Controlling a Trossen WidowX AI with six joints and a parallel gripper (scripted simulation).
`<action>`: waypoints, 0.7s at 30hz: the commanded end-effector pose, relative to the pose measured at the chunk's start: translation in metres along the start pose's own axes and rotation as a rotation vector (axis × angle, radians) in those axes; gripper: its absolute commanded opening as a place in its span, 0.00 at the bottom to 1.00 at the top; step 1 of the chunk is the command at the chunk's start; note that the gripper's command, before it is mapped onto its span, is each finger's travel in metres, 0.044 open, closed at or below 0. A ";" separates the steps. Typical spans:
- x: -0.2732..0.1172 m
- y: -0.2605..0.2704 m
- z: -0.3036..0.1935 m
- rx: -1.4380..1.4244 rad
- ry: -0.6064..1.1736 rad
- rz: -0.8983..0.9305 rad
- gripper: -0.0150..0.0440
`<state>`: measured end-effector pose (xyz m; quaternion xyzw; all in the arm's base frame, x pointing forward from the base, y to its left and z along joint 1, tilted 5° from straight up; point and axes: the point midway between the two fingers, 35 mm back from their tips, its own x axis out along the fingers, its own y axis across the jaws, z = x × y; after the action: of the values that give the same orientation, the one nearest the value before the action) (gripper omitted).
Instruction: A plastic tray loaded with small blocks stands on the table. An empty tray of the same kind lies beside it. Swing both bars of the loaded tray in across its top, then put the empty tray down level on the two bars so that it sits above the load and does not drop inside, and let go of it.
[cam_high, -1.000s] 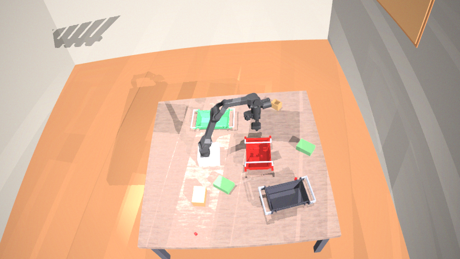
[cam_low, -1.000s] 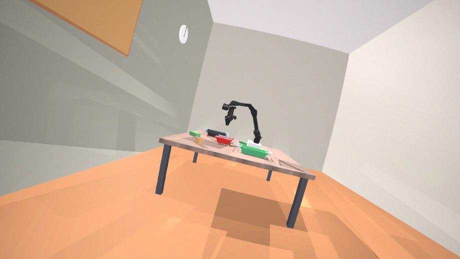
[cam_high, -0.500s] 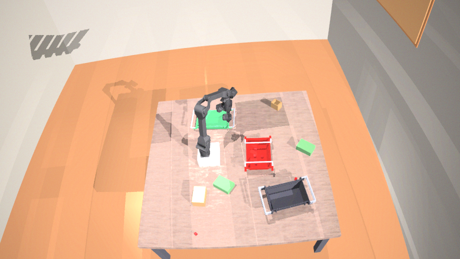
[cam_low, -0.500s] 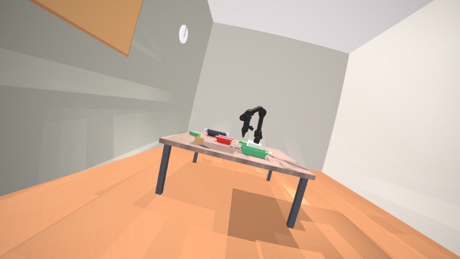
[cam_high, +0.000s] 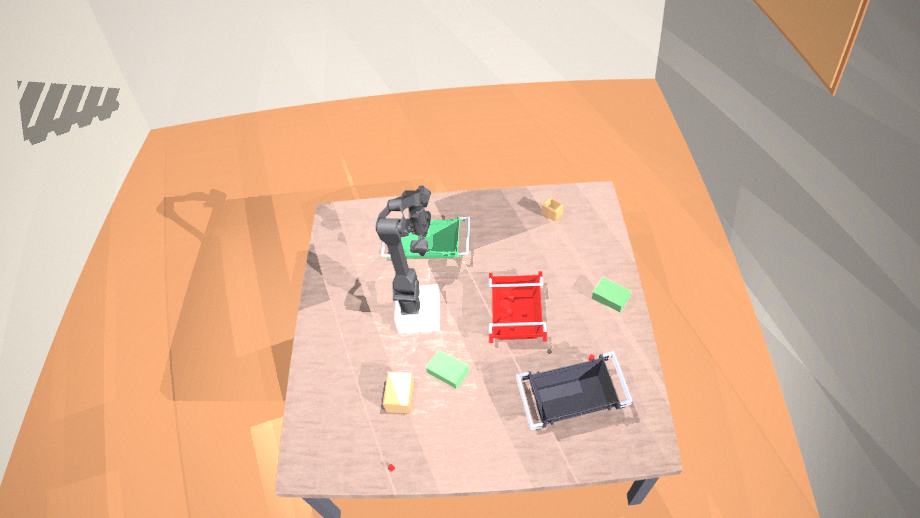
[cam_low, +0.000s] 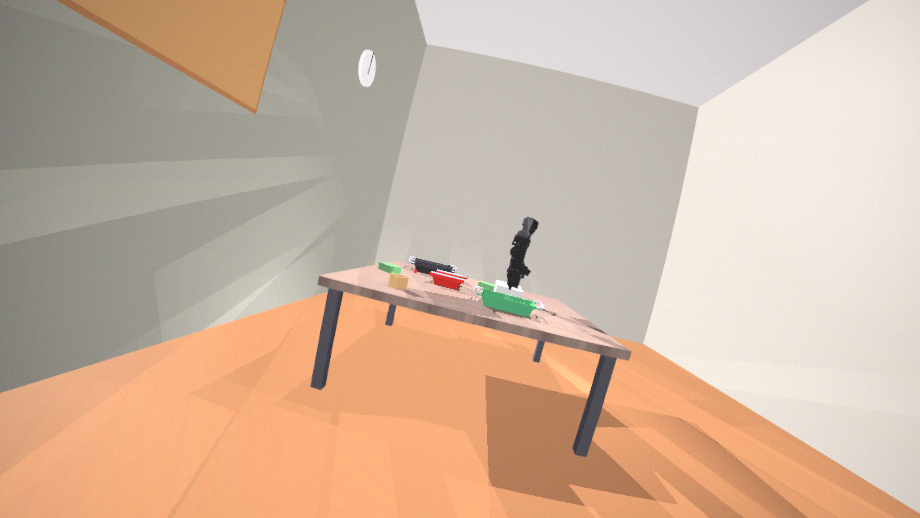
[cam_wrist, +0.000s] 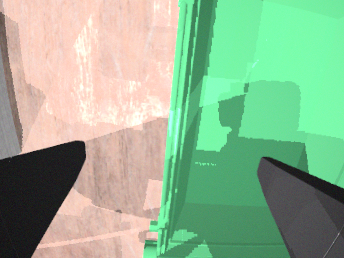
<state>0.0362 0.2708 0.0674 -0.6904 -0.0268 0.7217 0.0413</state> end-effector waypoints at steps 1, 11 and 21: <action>0.010 0.000 0.002 0.004 0.004 -0.002 1.00; 0.058 -0.001 0.001 0.004 0.004 -0.002 1.00; 0.083 0.003 0.002 0.004 0.004 -0.001 1.00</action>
<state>0.0307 0.2769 -0.0101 -0.6902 -0.0292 0.7218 0.0427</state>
